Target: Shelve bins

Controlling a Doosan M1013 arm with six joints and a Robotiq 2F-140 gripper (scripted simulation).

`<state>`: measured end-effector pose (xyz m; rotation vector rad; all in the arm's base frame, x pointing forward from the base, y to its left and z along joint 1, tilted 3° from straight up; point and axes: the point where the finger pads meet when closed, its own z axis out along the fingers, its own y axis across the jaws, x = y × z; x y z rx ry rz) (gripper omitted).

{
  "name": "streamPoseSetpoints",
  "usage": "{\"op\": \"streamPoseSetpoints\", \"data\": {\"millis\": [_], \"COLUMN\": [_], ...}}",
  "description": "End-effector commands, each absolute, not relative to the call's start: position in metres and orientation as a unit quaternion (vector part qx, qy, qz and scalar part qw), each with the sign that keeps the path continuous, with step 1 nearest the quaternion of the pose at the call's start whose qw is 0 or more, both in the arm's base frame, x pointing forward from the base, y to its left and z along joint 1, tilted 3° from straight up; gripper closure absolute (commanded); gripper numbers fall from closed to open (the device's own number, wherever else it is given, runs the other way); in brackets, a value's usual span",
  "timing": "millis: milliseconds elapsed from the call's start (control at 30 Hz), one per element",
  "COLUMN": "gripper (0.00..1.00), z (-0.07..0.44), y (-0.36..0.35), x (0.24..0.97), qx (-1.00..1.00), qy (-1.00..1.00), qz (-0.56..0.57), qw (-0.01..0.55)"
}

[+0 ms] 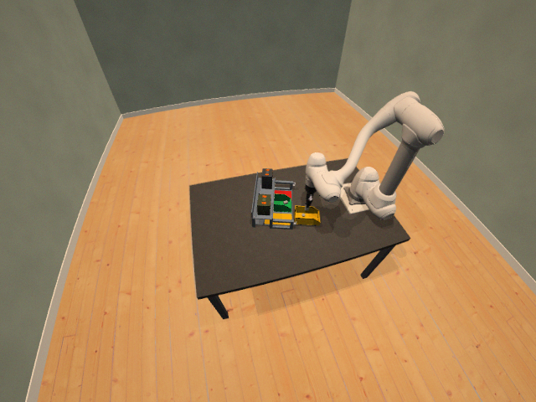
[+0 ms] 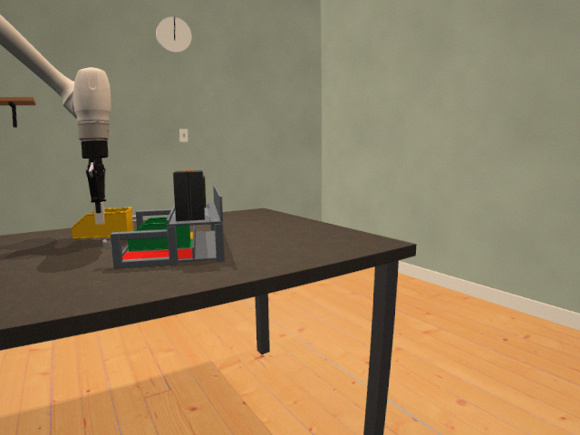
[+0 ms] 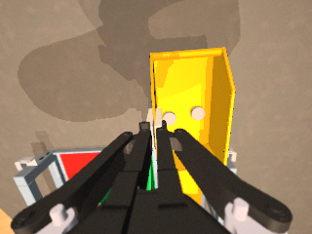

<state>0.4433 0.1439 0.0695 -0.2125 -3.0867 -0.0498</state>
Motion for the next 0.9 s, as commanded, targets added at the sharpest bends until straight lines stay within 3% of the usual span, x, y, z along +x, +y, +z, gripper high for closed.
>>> {"op": "streamPoseSetpoints", "data": {"millis": [0, 867], "gripper": [0.9, 0.9], "z": [0.0695, 0.0714], "y": [0.1439, 0.1434], "x": [0.4434, 0.4462], "qx": [-0.069, -0.068], "qy": [-0.997, -0.996], "qz": [-0.016, -0.019], "qw": [0.024, 0.054]}}
